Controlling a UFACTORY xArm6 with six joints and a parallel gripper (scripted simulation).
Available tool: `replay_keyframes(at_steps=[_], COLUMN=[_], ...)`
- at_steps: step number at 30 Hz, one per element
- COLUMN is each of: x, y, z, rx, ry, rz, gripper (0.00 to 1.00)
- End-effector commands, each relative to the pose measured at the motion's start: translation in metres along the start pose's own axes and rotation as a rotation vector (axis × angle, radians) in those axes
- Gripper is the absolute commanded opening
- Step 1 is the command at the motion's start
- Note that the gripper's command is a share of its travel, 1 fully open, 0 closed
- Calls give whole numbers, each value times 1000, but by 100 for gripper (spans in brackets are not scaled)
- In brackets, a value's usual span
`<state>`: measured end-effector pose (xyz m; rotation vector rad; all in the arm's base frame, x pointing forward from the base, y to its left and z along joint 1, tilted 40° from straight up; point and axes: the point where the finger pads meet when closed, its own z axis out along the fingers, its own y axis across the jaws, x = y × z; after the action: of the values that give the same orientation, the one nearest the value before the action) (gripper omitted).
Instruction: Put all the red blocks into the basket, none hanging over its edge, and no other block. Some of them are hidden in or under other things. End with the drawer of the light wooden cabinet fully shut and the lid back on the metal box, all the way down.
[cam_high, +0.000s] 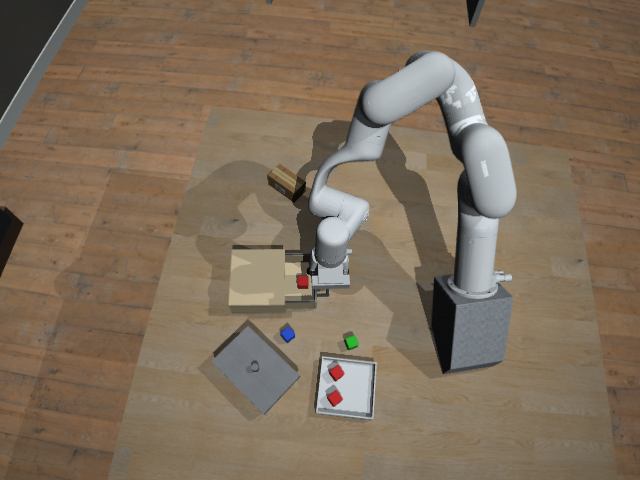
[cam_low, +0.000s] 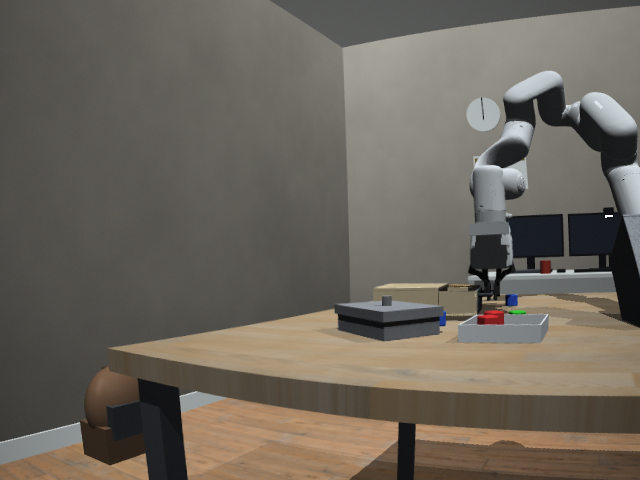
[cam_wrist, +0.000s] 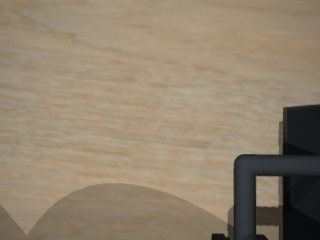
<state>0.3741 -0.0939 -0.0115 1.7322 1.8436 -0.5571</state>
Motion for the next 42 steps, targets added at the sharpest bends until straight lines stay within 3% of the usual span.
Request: replay_keyframes(at_steps=[1,19,20,42], x=[0,0,0,0], y=[-1,-2,-2,-2], z=[-1,-1,-1,-1], rx=[-2,-2,-2,-2], ry=[0,0,0,0], rz=[1,1,1,1], gripper=[0,0,24,24])
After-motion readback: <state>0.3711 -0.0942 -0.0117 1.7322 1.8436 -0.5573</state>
